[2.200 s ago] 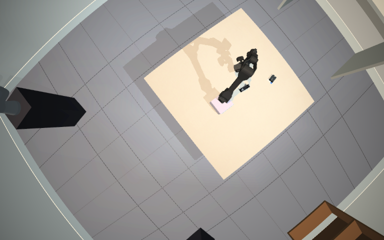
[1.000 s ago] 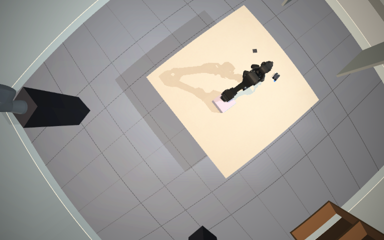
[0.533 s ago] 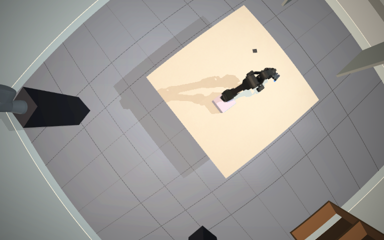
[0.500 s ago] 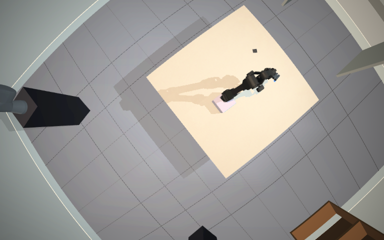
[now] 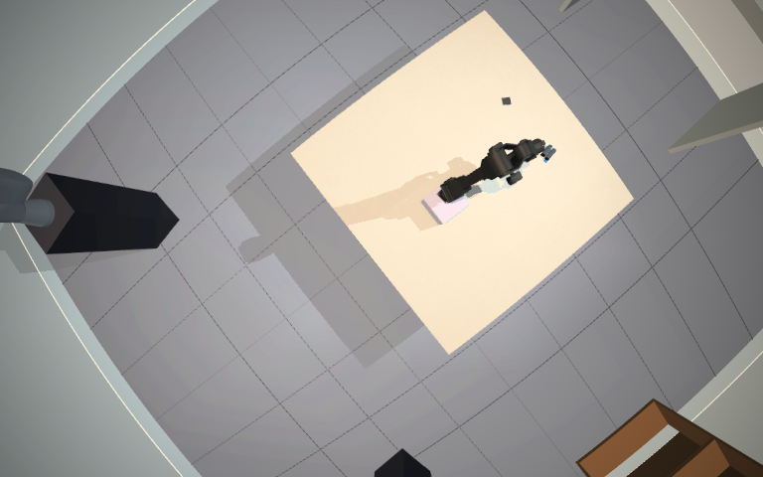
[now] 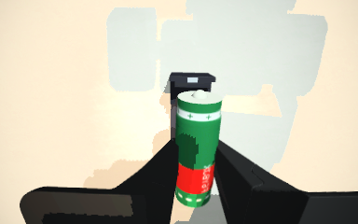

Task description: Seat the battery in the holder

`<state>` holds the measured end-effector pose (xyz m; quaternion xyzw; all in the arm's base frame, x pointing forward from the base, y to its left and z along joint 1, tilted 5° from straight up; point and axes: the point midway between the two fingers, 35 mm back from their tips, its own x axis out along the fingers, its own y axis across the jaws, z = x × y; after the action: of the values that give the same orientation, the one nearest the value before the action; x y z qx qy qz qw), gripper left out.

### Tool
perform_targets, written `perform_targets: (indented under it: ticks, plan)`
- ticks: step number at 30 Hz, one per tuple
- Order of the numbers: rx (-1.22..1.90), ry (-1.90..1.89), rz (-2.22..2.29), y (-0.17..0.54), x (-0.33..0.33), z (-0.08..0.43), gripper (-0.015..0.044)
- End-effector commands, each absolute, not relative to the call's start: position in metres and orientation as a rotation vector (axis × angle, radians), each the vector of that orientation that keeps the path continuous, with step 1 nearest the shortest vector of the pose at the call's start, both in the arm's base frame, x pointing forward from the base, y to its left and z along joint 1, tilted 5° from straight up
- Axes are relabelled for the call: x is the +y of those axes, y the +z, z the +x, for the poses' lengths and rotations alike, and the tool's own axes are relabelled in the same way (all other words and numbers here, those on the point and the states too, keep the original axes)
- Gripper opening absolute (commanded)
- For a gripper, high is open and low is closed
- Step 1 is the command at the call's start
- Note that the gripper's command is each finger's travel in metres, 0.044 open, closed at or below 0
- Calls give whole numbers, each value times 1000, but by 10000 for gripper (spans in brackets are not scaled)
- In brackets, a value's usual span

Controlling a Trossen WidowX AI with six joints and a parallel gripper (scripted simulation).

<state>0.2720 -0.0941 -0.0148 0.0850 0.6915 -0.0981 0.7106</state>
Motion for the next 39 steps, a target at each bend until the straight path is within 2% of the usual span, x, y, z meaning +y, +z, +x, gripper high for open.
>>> perform_targets:
  ticks: [1, 39]
  plan:
    - [1484, -216, 183, -23, -94, 272, 78]
    - [1208, -230, 140, -53, -93, 267, 78]
